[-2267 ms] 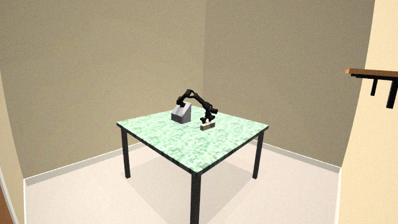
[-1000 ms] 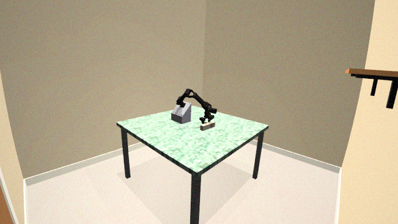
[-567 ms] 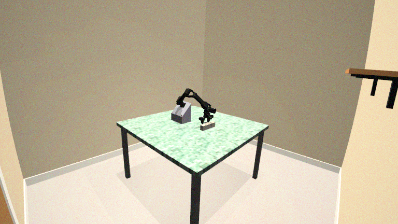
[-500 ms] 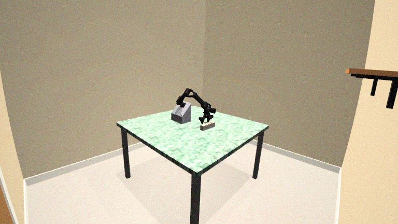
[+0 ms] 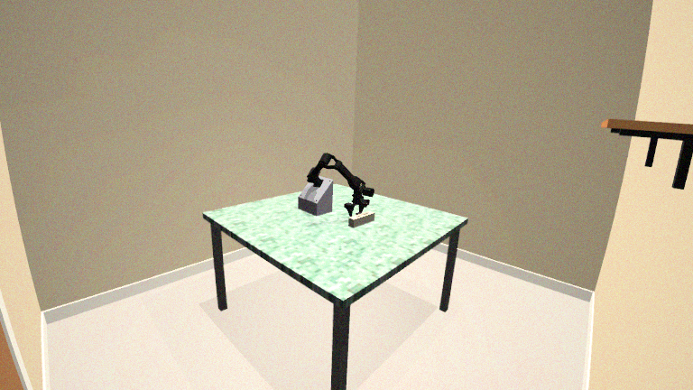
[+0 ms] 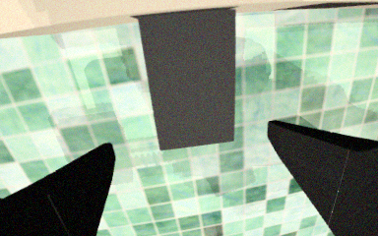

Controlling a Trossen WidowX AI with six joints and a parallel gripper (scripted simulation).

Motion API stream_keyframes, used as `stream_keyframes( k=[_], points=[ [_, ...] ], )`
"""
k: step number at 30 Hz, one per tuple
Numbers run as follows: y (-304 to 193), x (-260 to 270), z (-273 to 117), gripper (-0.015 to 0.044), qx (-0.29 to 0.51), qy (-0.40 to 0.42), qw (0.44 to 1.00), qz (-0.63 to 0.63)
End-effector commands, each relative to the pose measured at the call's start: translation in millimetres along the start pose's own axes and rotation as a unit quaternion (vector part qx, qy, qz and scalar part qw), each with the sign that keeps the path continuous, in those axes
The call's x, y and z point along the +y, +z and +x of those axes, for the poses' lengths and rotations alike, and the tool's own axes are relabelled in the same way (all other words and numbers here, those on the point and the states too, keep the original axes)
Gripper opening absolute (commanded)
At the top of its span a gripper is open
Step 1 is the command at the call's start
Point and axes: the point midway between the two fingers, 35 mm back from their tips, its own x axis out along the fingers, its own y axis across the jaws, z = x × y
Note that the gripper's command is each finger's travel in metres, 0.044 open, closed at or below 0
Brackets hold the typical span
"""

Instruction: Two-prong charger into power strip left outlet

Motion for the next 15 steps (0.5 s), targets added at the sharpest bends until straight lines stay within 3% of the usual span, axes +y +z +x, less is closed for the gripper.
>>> stream_keyframes(
  k=[1, 15],
  points=[
    [-6, 0, 0, 0.0440, 0.001, 0.002, 1.000, 0.002],
    [-21, 0, 1, 0.0440, 0.001, 0.002, 1.000, 0.002]
  ],
)
